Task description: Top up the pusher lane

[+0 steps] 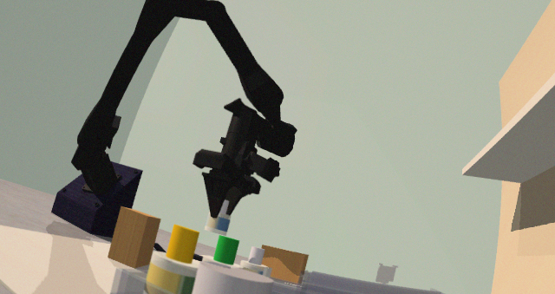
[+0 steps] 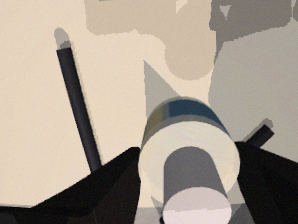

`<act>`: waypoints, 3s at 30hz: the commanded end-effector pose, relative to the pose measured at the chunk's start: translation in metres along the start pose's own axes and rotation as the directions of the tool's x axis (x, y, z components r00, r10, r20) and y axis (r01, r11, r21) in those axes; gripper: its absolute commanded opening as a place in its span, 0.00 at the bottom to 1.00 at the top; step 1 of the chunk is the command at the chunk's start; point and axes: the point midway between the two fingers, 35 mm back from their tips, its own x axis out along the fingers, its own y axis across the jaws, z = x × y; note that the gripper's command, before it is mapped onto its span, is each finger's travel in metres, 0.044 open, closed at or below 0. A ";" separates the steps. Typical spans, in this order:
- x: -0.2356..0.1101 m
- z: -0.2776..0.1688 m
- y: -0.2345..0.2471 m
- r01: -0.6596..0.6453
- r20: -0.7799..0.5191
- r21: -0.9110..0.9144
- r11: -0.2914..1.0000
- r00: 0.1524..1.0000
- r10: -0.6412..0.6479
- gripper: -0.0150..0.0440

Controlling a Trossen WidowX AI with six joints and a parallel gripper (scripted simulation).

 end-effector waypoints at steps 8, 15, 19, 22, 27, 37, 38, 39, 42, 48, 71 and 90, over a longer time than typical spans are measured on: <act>-0.031 0.001 -0.002 -0.005 0.000 0.010 1.000 1.000 0.005 0.25; -0.013 0.027 -0.024 -0.012 0.002 0.014 1.000 1.000 0.012 0.25; -0.001 0.040 -0.038 -0.010 0.003 0.019 1.000 1.000 0.010 0.25; 0.008 0.050 -0.050 -0.006 0.003 0.023 1.000 1.000 0.006 0.25; 0.018 0.059 -0.065 0.002 0.001 0.028 1.000 1.000 -0.002 0.25; 0.040 0.059 -0.065 0.003 0.001 0.028 1.000 1.000 -0.003 0.25; 0.042 0.059 -0.065 0.003 0.001 0.028 1.000 1.000 -0.003 0.25; 0.043 0.059 -0.065 0.003 0.001 0.028 1.000 1.000 -0.003 0.25; 0.043 0.059 -0.065 0.003 0.001 0.028 1.000 1.000 -0.003 0.25; 0.043 0.060 -0.065 0.003 0.001 0.028 1.000 1.000 -0.003 0.25; 0.043 0.068 -0.065 0.003 0.002 0.029 1.000 1.000 -0.003 0.25; 0.043 0.075 -0.065 0.003 0.002 0.029 1.000 1.000 -0.003 0.25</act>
